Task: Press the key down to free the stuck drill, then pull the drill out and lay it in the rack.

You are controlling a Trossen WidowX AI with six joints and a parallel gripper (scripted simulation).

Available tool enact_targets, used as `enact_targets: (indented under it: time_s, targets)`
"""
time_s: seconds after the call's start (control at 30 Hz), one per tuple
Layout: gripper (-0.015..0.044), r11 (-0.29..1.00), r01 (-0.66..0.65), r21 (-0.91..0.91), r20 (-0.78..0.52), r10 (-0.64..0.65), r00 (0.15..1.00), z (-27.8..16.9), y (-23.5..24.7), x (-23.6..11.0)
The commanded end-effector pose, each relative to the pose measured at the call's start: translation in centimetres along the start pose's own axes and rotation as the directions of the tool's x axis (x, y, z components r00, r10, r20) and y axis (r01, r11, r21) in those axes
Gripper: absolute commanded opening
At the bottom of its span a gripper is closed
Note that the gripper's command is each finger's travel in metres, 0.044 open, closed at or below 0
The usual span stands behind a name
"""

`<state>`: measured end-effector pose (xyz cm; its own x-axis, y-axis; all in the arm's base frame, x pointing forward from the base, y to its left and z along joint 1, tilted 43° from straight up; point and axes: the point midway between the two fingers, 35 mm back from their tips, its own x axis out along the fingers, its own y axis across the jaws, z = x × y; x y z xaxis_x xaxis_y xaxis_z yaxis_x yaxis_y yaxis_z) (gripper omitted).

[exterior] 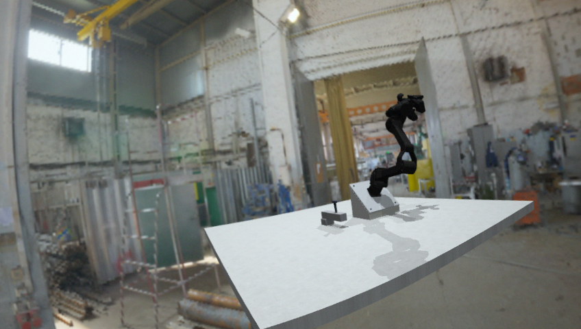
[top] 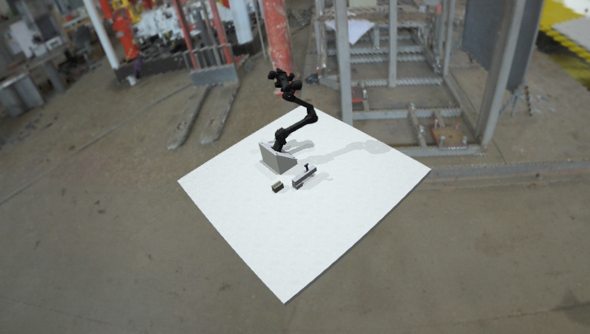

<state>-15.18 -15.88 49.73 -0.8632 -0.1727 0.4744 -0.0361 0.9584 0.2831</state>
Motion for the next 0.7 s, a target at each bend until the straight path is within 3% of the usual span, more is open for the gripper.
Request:
enact_targets:
  time_s: [0.0, 0.23, 0.47, 0.67]
  targets:
    - [0.0, 0.945, 0.198, -0.26, -0.098, -0.23, 0.968, -2.1, -6.2, -1.5]
    - [0.0, 0.743, 0.365, -0.561, -0.202, -0.551, 0.81, -4.2, -14.8, -6.9]
    - [0.0, 0.609, 0.377, -0.698, -0.238, -0.694, 0.679, -5.0, -18.5, -10.8]
    - [0.0, 0.377, 0.245, -0.893, -0.26, -0.877, 0.403, -5.7, -23.2, -18.3]
